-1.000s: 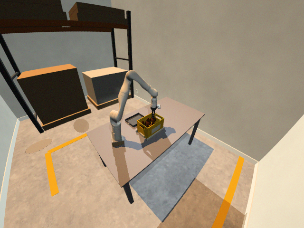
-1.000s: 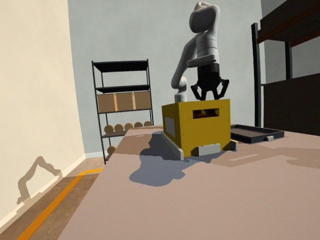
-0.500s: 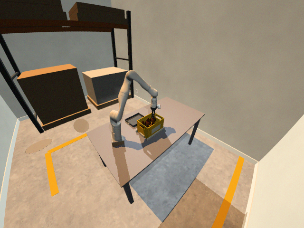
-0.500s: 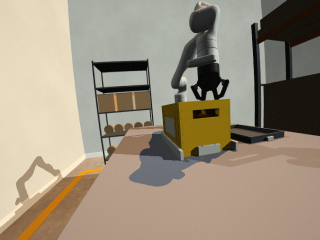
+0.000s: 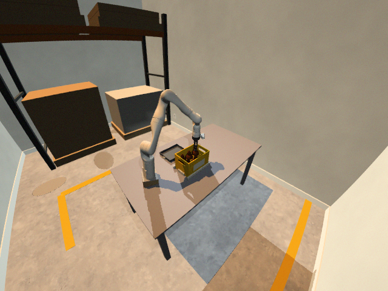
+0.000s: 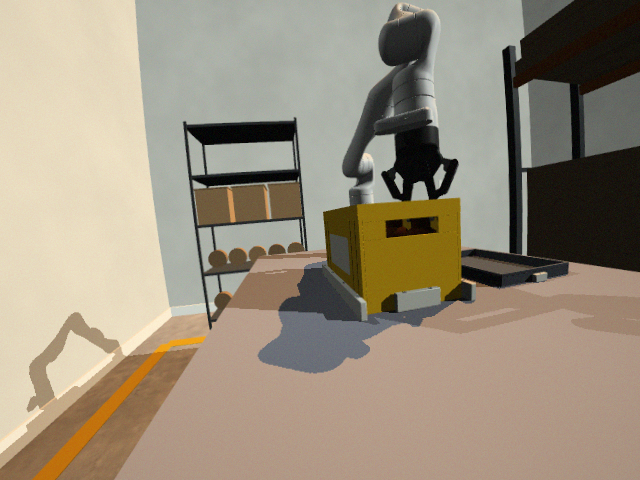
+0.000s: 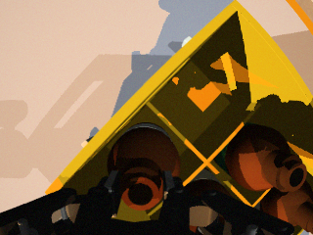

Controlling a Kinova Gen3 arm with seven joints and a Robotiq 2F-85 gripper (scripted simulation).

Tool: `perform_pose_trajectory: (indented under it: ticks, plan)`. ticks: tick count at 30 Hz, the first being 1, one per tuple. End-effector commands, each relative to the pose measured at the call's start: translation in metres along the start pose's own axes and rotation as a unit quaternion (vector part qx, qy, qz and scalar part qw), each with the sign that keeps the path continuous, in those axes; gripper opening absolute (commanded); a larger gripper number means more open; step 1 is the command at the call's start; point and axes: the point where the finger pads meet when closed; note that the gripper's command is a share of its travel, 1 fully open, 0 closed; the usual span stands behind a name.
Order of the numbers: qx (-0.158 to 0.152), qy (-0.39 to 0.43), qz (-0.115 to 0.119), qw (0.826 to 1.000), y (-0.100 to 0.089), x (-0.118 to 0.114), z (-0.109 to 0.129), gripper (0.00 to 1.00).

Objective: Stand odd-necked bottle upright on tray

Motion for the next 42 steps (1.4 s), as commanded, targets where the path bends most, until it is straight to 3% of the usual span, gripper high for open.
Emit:
perform_pose_trajectory:
  ticks: [1, 26, 27, 42]
  plan:
    - [0.0, 0.0, 0.0, 1.0, -0.0001, -0.0002, 0.0002, 0.0]
    - [0.0, 0.0, 0.0, 1.0, -0.0001, -0.0002, 0.0002, 0.0]
    - [0.0, 0.0, 0.0, 1.0, -0.0001, -0.0002, 0.0002, 0.64]
    - [0.0, 0.0, 0.0, 1.0, -0.0001, -0.0002, 0.0002, 0.64]
Point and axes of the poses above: the point where the finger pads meet when closed, its own y axis out along the fingers, its own x axis across the jaws, z = x × y, and after that the axes turned 1 degree about -y, right-handed
